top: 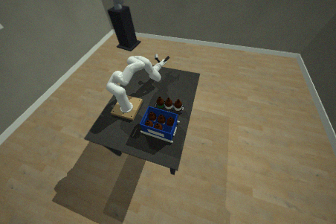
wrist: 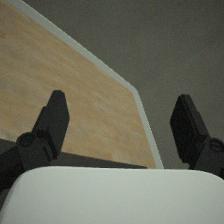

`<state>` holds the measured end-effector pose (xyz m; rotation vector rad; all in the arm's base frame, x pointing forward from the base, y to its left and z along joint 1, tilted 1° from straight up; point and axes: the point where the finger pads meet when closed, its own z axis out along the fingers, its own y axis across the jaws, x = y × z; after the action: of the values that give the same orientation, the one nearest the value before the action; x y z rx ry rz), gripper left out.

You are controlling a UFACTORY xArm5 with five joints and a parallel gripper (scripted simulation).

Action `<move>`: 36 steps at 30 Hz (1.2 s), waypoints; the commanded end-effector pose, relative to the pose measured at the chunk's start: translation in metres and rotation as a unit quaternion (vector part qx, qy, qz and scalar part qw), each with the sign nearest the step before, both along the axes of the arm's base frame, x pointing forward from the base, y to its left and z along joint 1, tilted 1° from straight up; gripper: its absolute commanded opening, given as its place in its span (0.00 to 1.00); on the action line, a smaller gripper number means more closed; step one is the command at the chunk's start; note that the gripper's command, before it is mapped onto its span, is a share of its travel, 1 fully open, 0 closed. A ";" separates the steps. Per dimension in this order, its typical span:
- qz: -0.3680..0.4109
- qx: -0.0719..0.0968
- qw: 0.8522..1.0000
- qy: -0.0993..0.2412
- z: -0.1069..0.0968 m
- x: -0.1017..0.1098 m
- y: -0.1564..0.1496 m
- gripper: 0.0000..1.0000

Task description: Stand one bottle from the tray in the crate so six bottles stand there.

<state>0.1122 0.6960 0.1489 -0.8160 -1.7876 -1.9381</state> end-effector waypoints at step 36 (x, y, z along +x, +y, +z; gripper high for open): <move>-0.102 -0.089 0.987 0.086 0.016 0.142 -0.012 1.00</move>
<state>0.2063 0.6878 0.1599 -1.0847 -1.8297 -1.8488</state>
